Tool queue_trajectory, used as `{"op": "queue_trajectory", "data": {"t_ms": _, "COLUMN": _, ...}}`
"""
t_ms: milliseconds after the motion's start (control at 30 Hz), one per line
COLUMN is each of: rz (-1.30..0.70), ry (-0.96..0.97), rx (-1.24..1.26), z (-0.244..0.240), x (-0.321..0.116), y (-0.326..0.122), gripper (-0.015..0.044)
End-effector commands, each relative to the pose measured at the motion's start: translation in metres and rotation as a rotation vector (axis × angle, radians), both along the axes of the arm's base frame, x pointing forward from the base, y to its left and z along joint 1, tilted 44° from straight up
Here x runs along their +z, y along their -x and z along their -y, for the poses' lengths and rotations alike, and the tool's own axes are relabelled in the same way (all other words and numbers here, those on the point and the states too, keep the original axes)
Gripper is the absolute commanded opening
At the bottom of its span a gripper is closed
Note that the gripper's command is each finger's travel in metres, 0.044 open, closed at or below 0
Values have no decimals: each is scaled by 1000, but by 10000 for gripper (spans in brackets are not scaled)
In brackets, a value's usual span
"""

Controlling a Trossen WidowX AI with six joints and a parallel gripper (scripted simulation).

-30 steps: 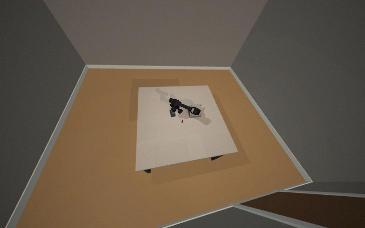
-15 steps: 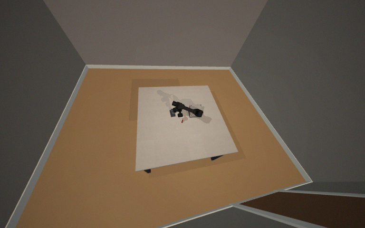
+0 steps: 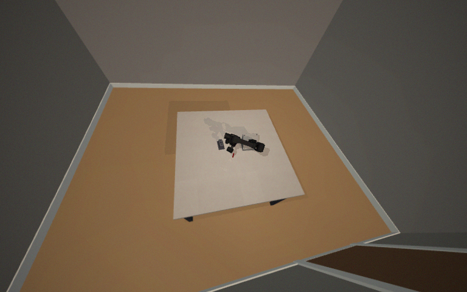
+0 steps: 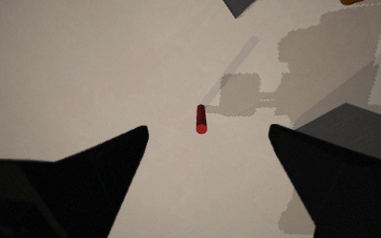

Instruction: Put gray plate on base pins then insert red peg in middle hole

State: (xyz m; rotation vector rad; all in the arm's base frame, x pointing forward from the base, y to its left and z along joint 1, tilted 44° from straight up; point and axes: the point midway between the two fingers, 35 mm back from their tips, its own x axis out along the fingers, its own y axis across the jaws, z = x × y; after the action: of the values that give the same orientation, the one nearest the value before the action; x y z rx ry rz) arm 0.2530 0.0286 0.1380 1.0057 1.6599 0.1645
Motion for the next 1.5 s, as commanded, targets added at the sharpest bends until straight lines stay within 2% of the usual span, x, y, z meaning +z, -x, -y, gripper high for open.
{"op": "queue_trajectory", "data": {"t_ms": 0, "rz": -327, "ry": -12, "rx": -313, "z": -22, "x": 7, "y": 30, "gripper": 440}}
{"op": "queue_trajectory", "data": {"t_ms": 467, "rz": -327, "ry": -12, "rx": -313, "z": -22, "x": 7, "y": 29, "gripper": 440}}
{"op": "queue_trajectory", "data": {"t_ms": 600, "rz": -327, "ry": -13, "rx": -313, "z": -39, "x": -10, "y": 30, "gripper": 440}}
{"op": "queue_trajectory", "data": {"t_ms": 1467, "rz": -325, "ry": -12, "rx": -312, "z": -65, "x": -38, "y": 28, "gripper": 440}}
